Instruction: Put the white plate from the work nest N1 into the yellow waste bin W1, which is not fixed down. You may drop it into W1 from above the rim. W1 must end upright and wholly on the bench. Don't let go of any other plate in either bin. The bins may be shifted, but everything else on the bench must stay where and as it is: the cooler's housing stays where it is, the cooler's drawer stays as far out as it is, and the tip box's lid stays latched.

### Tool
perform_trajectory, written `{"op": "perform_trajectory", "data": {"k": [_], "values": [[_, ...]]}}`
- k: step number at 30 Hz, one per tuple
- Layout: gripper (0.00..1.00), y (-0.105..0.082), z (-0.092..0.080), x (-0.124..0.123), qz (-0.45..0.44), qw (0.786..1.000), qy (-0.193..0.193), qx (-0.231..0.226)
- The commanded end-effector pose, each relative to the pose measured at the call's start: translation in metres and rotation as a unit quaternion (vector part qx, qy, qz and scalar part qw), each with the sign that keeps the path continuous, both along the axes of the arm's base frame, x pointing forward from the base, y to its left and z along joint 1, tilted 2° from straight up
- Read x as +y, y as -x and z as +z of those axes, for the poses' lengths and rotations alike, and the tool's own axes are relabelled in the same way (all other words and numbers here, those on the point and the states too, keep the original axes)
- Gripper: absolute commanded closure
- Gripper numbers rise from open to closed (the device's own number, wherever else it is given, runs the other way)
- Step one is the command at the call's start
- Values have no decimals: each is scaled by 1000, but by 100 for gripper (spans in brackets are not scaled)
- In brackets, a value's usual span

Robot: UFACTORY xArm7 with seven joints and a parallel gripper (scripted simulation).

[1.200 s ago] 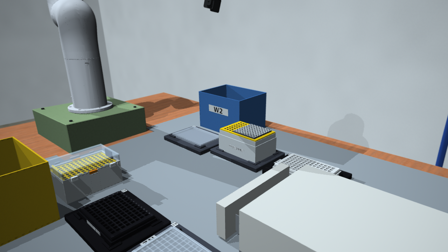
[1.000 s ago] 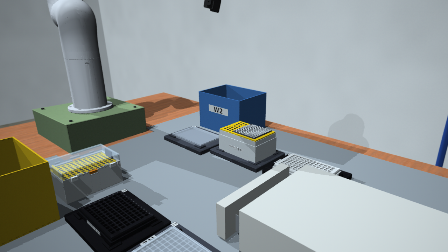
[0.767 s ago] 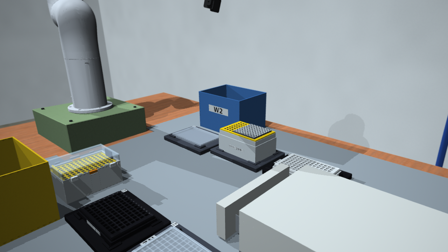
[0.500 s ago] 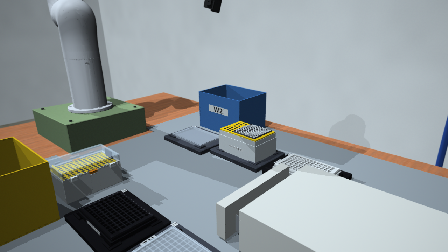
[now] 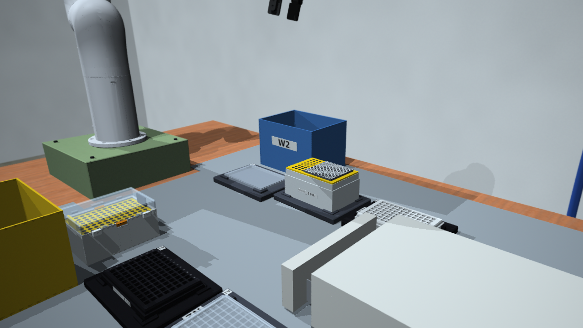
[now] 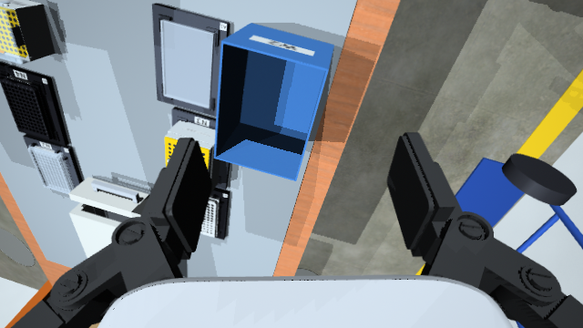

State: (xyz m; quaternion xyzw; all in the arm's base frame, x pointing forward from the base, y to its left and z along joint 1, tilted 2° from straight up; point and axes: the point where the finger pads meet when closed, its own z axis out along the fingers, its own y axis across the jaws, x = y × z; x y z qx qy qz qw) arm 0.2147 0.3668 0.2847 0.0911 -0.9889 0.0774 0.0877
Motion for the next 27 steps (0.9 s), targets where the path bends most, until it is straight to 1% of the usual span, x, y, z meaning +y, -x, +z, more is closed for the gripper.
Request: {"op": "perform_trajectory", "data": {"k": [1,2,4,7,8,10,13,15,20,22,26,27], "values": [[0,-20,-4,-8,-76,997,2,-14],[0,-23,-5,-10,-89,996,3,-16],[0,-23,-5,-10,-89,996,3,-16],[0,-35,-9,-17,-138,990,6,-23],[0,-38,-10,-19,-152,988,7,-25],[0,-38,-10,-19,-152,988,7,-25],[0,-50,-14,-27,-201,979,11,-31],[0,-50,-14,-27,-201,979,11,-31],[0,-68,-20,-40,-275,960,16,-41],[0,-68,-20,-40,-275,960,16,-41],[0,-82,-24,-51,-335,941,21,-48],[0,-82,-24,-51,-335,941,21,-48]]}}
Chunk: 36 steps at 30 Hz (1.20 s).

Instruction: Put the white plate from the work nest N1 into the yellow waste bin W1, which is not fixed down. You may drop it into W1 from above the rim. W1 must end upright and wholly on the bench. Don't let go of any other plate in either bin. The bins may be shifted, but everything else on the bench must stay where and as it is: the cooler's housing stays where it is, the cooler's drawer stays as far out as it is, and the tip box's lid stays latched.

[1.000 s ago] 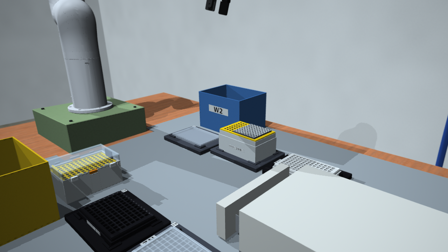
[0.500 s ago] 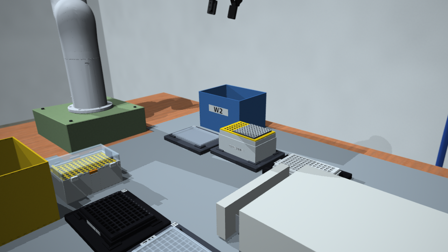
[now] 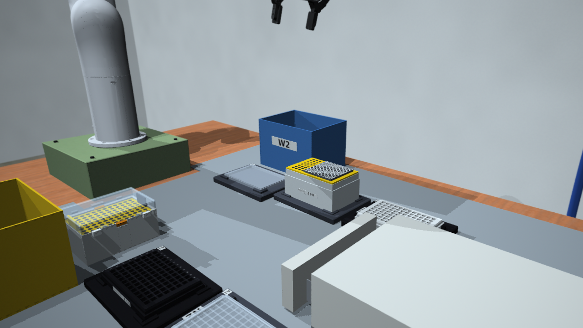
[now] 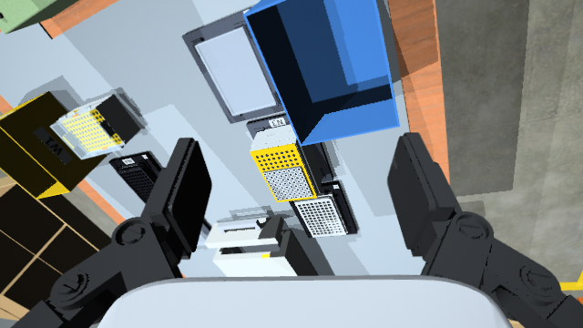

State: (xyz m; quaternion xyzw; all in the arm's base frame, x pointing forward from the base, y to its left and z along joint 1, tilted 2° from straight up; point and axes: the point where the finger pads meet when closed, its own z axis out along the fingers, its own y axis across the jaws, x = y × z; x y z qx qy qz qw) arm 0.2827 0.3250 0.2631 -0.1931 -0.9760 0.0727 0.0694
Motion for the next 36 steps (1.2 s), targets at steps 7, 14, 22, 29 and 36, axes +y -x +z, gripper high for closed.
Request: {"op": "perform_trajectory", "data": {"k": [7,14,22,29,36], "values": [[0,-28,-8,-21,-122,992,7,-17],[0,-41,-12,-34,-185,982,12,-24],[0,-53,-17,-47,-246,969,17,-30],[0,-68,-23,-65,-323,945,23,-37],[0,-82,-29,-83,-397,916,29,-44]]}}
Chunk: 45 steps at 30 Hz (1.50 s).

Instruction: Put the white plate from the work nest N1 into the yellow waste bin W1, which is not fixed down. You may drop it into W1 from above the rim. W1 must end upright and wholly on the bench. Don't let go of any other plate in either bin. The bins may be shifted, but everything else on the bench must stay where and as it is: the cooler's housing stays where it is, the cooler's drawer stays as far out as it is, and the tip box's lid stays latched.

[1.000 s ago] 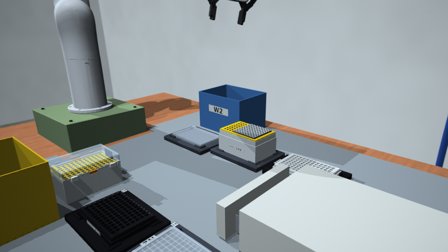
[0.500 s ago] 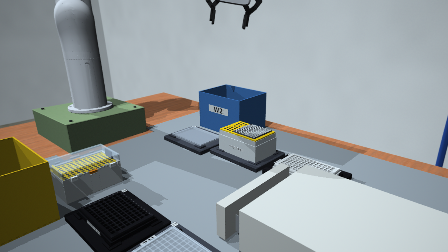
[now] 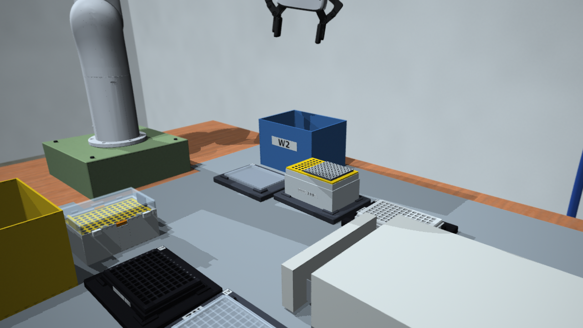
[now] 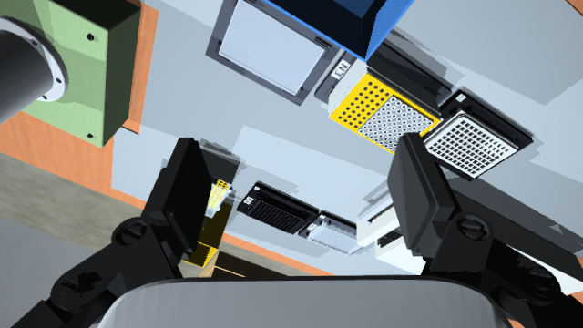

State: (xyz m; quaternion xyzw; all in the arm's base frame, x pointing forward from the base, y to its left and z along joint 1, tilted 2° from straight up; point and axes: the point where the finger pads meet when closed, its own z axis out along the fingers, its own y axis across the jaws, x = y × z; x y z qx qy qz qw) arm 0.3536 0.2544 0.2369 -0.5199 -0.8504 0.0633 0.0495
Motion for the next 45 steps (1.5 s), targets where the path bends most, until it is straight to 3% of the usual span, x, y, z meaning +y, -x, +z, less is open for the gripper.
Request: {"op": "perform_trajectory", "data": {"k": [1,23,33,37,45], "values": [[0,-14,-4,-16,-76,997,4,-10],[0,-44,-19,-67,-276,961,19,-25],[0,-59,-28,-100,-396,917,27,-32],[0,-59,-28,-100,-396,917,27,-32],[0,-68,-34,-127,-483,874,33,-37]]}}
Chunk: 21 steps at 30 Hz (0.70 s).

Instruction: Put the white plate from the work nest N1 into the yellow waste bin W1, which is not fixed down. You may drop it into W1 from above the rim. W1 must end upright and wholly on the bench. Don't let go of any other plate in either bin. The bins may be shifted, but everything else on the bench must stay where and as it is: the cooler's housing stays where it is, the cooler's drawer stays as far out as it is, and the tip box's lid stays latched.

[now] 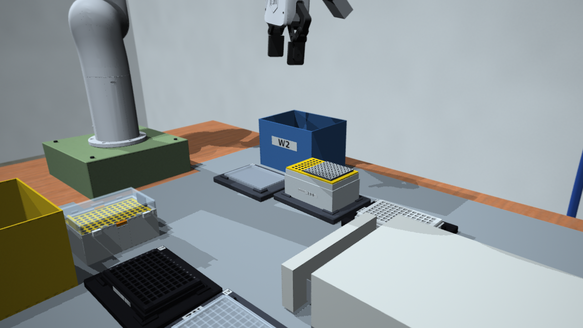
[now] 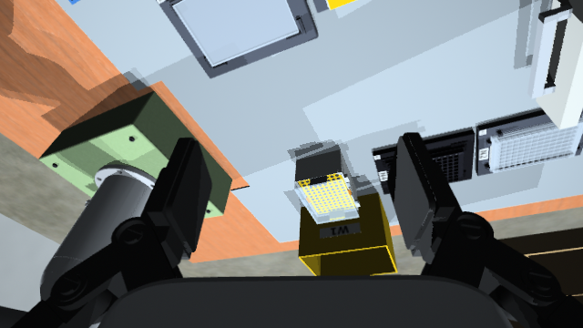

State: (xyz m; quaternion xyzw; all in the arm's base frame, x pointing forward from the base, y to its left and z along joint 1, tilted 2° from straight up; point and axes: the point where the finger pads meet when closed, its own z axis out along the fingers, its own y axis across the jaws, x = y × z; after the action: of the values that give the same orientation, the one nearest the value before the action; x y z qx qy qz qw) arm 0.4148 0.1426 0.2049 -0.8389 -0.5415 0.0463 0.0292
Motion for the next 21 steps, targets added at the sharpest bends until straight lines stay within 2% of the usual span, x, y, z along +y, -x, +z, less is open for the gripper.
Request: {"op": "perform_trajectory", "data": {"k": [1,9,14,16,21], "values": [[0,-8,-4,-20,-74,997,4,-8],[0,-13,-8,-37,-137,990,8,-11],[0,-18,-13,-59,-213,977,12,-15],[0,-18,-13,-59,-213,977,12,-15],[0,-21,-18,-77,-275,961,15,-17]]}}
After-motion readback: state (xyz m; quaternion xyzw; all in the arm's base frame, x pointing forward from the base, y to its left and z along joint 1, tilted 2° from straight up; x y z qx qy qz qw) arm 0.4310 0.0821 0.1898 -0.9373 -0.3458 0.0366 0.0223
